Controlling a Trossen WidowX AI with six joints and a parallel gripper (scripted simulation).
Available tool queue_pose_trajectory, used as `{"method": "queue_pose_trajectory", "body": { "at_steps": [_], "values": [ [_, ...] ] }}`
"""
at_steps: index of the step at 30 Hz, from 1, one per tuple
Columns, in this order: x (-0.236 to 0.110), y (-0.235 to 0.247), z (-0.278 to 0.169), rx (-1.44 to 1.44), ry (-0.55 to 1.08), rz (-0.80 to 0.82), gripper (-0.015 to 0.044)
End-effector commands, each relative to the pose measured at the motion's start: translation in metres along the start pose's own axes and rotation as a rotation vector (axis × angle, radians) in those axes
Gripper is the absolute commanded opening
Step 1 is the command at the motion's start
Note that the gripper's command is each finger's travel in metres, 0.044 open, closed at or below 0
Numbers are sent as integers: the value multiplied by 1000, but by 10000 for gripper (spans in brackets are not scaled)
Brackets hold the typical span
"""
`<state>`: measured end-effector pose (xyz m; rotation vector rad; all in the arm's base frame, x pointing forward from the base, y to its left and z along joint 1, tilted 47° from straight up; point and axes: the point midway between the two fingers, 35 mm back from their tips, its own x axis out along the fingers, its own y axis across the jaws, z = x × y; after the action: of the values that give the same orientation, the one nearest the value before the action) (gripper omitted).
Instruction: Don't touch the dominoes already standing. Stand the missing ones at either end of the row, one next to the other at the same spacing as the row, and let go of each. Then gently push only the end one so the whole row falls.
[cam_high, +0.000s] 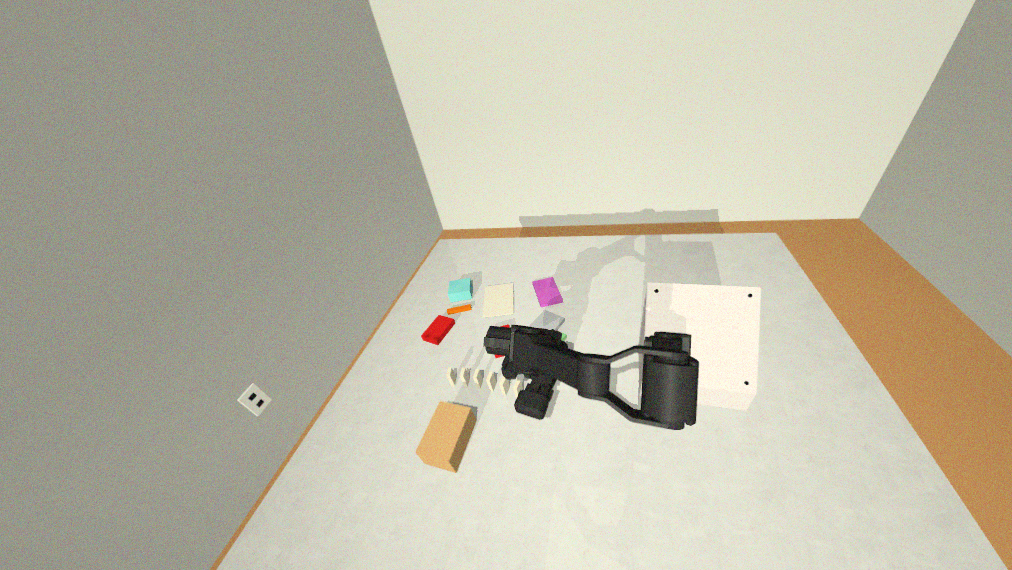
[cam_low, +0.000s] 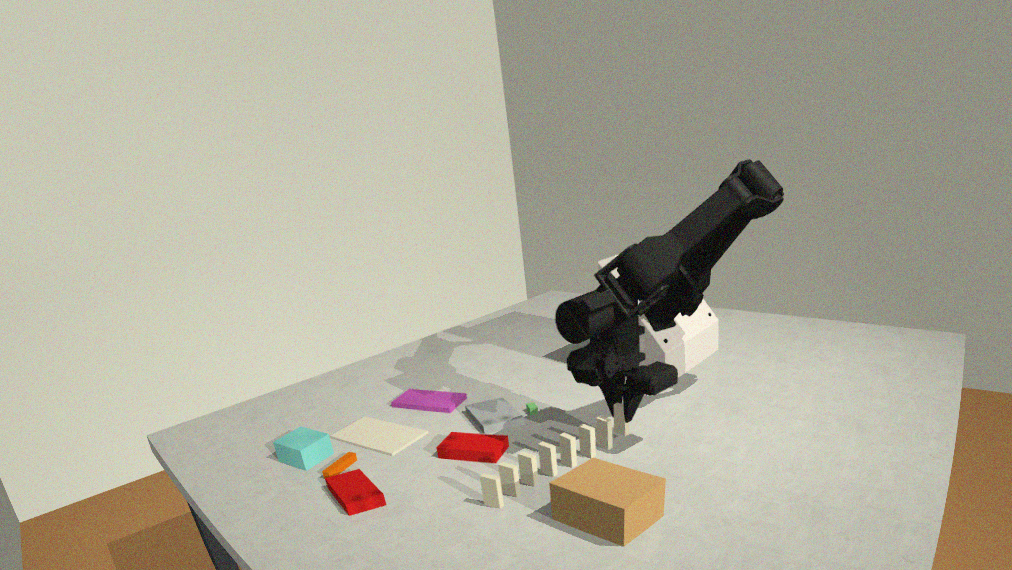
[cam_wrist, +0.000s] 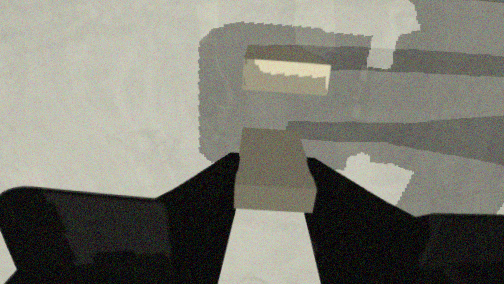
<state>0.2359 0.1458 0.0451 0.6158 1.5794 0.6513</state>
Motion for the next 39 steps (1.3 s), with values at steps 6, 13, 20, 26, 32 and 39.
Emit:
{"method": "queue_pose_trajectory", "body": {
  "at_steps": [6,13,20,26,32,39],
  "values": [
    [5,0,-2,9,1,8,107],
    [5,0,-2,9,1,8,212],
    [5,0,-2,9,1,8,396],
    [-5,-1,1,9,-2,2,440],
    [-99,-4,5,7,-3,-11,440],
    [-127,-2,-1,5,0,-2,440]
  ]
}}
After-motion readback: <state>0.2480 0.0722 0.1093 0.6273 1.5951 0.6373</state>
